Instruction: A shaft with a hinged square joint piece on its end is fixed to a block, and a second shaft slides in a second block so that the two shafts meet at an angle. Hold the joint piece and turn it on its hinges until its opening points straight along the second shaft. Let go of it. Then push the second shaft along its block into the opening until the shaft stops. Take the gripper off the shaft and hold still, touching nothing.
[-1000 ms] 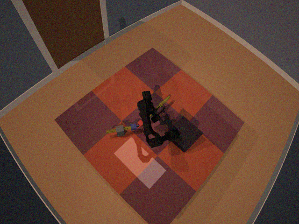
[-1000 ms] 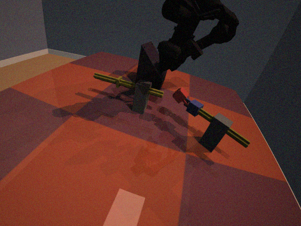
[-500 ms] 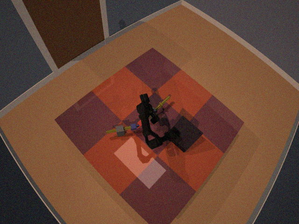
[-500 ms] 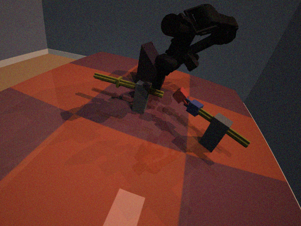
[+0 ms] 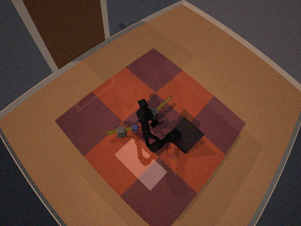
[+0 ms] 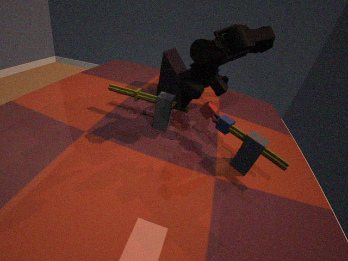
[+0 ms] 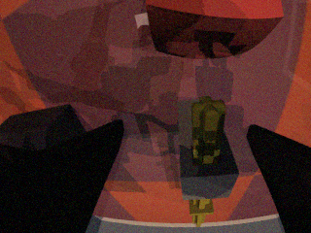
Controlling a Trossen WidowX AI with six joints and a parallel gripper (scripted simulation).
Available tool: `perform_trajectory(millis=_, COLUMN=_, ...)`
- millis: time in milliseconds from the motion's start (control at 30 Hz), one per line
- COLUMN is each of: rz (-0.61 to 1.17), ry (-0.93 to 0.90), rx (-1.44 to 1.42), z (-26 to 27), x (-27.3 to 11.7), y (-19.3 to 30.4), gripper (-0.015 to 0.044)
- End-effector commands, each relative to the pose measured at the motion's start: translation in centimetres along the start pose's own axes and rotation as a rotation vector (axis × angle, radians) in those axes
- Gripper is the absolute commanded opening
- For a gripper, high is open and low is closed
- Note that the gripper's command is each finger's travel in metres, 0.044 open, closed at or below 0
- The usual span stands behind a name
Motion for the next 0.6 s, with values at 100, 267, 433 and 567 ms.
perform_trajectory(millis=100, rz=-0.004, ry=0.009, rx=-0.003, z=0.0, x=-0.8, y=-3.6, gripper=0.044)
perform_trajectory(millis=267, rz=-0.007, ry=0.008, rx=-0.004, z=0.4, x=-1.3, y=-5.9, gripper=0.044)
perform_trajectory(millis=433, rz=-0.007, ry=0.008, rx=-0.004, z=0.4, x=-1.2, y=-6.0, gripper=0.044)
perform_trajectory(millis=567, rz=-0.007, ry=0.008, rx=-0.004, z=0.3, x=-0.6, y=-6.0, gripper=0.044)
Point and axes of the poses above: the point midway between the two fingers, 35 mm back from their tips, its own x axis out along the fingers, its own z axis across the jaws, y = z × x, the point moved 5 cm from there along -x, back along the fingers, and after that the axes turned 2 degrees about x, right-handed, at the moved point
